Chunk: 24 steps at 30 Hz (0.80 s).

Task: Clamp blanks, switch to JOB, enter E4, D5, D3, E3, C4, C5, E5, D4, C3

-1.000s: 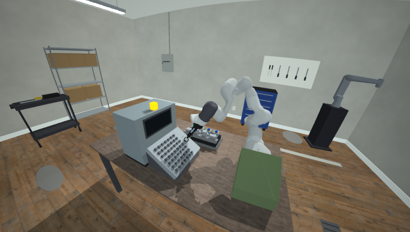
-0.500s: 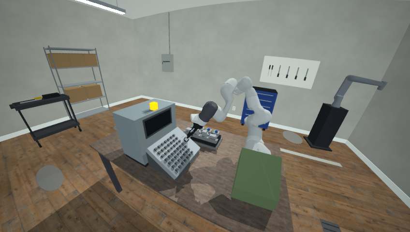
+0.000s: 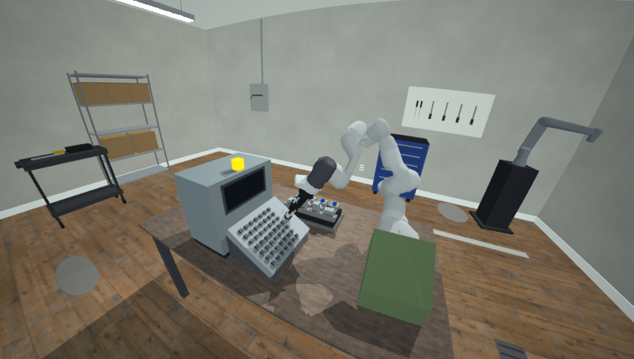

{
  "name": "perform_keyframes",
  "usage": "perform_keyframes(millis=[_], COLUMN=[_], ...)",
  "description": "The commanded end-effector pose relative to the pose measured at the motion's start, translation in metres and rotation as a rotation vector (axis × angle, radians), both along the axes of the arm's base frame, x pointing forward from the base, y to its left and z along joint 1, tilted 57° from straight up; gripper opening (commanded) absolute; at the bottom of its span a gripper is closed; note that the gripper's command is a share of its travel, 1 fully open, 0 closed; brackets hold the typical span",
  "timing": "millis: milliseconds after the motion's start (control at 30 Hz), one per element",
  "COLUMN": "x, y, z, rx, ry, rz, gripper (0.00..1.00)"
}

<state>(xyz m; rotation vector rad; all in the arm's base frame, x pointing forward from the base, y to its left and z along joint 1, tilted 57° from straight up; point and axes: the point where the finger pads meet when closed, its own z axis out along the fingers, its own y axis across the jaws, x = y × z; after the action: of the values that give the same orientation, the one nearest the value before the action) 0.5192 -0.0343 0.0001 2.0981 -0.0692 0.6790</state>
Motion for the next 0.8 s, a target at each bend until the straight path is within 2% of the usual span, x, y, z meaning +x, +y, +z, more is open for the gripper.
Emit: perform_keyframes(millis=[0, 100, 367, 600, 667, 700, 767], x=[0.0011, 0.0011, 0.0011, 0.0011, 0.0011, 0.0011, 0.0011], y=[-0.0009, -0.0009, -0.0009, -0.0009, -0.0009, -0.0009, -0.0009], z=[-0.0003, -0.0003, -0.0003, -0.0003, -0.0003, -0.0003, -0.0003], rx=[0.094, 0.107, 0.222, 0.301, 0.301, 0.331, 0.352], ry=[-0.171, -0.194, -0.395, -0.531, -0.531, -0.585, -0.622], rz=[-0.089, -0.102, -0.216, -0.298, -0.298, -0.326, -0.348], gripper=[0.0, 0.0, 0.0, 0.0, 0.0, 0.0, 0.0])
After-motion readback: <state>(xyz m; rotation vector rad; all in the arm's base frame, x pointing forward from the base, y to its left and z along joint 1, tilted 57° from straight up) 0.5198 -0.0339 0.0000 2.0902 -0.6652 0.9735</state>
